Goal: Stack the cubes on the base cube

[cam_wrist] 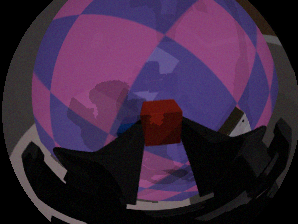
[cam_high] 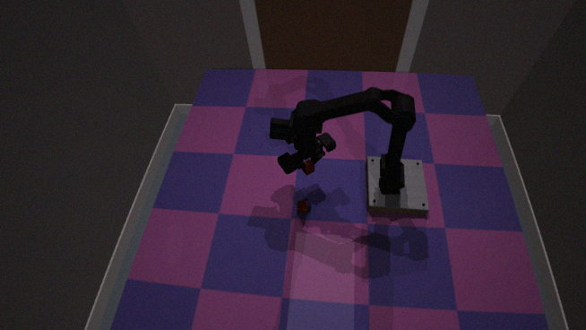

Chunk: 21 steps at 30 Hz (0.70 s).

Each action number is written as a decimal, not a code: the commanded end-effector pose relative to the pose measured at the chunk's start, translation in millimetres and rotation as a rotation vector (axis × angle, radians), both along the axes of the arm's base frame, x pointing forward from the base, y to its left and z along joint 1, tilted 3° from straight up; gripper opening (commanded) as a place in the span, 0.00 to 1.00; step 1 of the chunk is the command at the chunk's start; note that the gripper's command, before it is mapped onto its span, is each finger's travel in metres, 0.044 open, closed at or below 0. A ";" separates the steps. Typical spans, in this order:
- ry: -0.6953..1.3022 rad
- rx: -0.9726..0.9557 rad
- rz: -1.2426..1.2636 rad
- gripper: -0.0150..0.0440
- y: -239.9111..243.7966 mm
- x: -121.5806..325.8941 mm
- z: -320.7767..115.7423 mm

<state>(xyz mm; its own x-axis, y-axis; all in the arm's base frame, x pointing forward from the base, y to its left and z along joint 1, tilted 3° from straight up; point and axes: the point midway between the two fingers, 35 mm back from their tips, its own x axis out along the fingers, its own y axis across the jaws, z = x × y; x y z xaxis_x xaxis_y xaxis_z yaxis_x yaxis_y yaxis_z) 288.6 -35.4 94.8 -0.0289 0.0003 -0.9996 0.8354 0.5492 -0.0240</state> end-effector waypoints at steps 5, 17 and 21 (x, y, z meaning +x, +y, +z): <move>-0.005 -0.004 0.002 0.43 0.2 -1.1 17.4; -0.005 0.009 0.443 0.43 15.2 2.9 15.5; -0.005 0.013 0.599 0.43 20.6 4.1 14.9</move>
<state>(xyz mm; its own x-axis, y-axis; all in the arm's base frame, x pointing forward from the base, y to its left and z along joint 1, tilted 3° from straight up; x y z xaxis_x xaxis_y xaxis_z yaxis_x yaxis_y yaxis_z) 291.0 -19.8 109.9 -0.0253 -0.0006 -0.9997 0.5005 0.8656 -0.0132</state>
